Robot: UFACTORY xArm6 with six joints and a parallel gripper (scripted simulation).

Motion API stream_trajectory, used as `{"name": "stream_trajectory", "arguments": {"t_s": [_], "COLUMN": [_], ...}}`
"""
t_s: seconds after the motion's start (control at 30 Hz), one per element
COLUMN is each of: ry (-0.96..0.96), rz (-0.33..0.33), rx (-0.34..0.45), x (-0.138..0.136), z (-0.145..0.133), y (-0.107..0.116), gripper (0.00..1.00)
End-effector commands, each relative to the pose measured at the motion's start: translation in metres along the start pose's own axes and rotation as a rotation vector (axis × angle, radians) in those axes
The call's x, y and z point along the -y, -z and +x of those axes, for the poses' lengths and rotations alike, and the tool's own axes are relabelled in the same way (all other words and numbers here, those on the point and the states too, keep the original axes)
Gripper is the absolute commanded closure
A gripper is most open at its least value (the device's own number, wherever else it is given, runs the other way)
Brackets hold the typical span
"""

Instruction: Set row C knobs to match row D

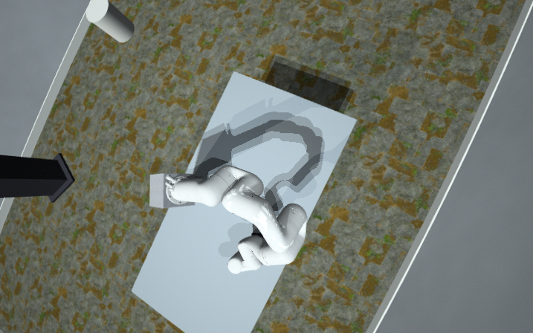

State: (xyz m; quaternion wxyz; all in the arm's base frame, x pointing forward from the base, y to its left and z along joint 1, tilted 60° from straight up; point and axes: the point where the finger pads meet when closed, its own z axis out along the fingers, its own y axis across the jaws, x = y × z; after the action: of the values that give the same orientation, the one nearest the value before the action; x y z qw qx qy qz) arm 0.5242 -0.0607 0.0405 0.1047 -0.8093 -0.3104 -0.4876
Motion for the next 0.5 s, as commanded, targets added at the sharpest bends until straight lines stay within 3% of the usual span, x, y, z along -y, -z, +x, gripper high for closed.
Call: {"name": "stream_trajectory", "arguments": {"t_s": [0.0,0.37,0.4,0.47], "ry": [0.026,0.026,0.026,0.026], "rz": [-0.004,-0.004,-0.004,-0.004], "rx": [-0.001,-0.001,-0.001,-0.001], "x": [-0.0006,-0.0006,-0.0006,-0.0006], "z": [-0.0001,-0.0001,-0.0001,-0.0001], "y": [0.0006,0.0006,0.0006,0.0006], "gripper": [0.92,0.92,0.81,0.81]}}
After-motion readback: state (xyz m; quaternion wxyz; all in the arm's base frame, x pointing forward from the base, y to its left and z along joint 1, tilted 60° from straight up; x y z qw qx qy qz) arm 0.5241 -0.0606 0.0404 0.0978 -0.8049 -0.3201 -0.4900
